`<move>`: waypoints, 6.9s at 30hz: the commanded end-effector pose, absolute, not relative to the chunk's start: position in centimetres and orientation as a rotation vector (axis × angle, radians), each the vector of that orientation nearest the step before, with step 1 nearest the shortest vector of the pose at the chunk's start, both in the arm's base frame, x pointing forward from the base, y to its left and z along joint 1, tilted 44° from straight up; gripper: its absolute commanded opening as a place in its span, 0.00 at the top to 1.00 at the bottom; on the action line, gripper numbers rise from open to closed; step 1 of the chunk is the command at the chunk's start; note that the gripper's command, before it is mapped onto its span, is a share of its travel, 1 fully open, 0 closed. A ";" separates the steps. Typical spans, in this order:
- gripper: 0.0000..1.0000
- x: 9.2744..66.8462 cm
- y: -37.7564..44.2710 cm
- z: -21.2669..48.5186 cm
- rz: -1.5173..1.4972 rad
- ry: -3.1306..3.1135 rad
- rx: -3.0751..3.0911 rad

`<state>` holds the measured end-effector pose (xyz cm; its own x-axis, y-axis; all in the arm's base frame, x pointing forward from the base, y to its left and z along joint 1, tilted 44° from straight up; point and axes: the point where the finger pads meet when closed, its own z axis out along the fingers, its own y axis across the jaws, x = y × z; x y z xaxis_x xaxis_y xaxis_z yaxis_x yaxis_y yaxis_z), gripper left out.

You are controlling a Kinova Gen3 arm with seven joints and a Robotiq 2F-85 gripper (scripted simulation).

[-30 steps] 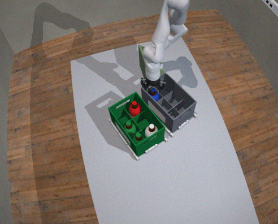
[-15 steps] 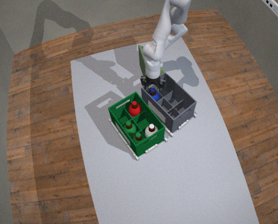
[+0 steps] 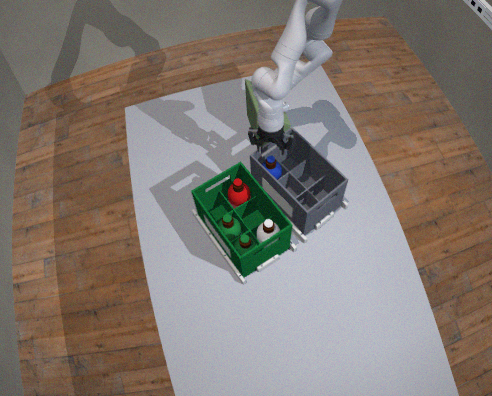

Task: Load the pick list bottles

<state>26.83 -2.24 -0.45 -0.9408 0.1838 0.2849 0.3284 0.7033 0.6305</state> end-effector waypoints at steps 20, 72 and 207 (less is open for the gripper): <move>0.33 27.1 -4.6 1.9 -1.060 -2.712 -0.413; 0.33 34.8 -5.2 0.5 -1.060 -2.712 -0.413; 0.52 49.3 -0.8 -8.4 -1.061 -2.712 -0.414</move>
